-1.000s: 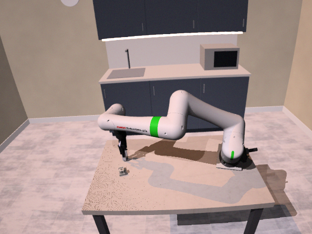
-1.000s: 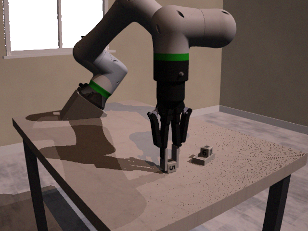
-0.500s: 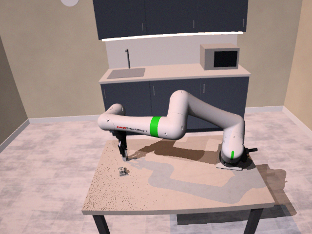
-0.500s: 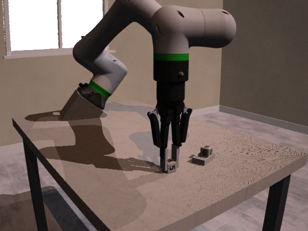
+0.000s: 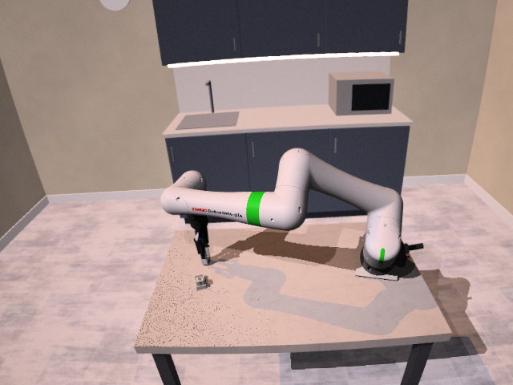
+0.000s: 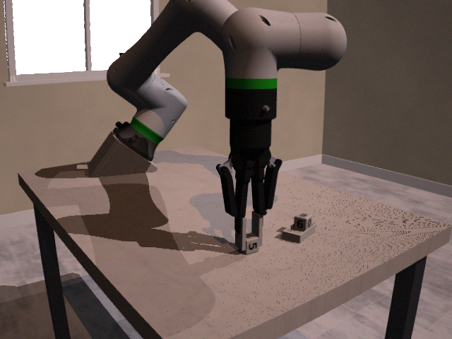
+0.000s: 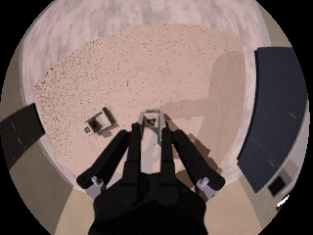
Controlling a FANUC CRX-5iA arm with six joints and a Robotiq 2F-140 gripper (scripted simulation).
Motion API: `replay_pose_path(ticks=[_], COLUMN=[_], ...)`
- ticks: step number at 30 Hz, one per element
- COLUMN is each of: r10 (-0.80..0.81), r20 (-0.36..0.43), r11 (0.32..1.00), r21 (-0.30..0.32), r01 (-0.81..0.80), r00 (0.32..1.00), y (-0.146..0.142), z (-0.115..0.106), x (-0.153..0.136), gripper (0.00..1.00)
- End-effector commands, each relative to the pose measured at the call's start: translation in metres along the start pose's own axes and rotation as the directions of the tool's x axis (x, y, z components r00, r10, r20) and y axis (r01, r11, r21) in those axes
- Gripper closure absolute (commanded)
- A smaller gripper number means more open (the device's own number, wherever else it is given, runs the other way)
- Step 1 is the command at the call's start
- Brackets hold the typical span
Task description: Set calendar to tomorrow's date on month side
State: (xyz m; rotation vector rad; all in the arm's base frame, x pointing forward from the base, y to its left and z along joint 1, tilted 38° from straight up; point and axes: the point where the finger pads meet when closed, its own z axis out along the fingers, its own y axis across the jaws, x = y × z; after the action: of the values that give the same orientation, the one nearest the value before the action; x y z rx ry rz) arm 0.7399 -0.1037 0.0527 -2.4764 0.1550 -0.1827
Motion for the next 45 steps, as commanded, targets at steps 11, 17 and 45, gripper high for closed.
replay_pose_path(ticks=[11, 17, 45], r10=[0.0, 0.0, 0.0], r20=[-0.001, -0.001, -0.001], r11=[1.0, 1.0, 1.0], r21=[0.0, 0.0, 0.0], r01=[0.0, 0.0, 0.0], r00=[1.0, 1.0, 1.0], y=[0.0, 0.0, 0.0], z=[0.0, 0.0, -0.066], x=[0.0, 0.0, 0.0], gripper=[0.69, 0.65, 0.65])
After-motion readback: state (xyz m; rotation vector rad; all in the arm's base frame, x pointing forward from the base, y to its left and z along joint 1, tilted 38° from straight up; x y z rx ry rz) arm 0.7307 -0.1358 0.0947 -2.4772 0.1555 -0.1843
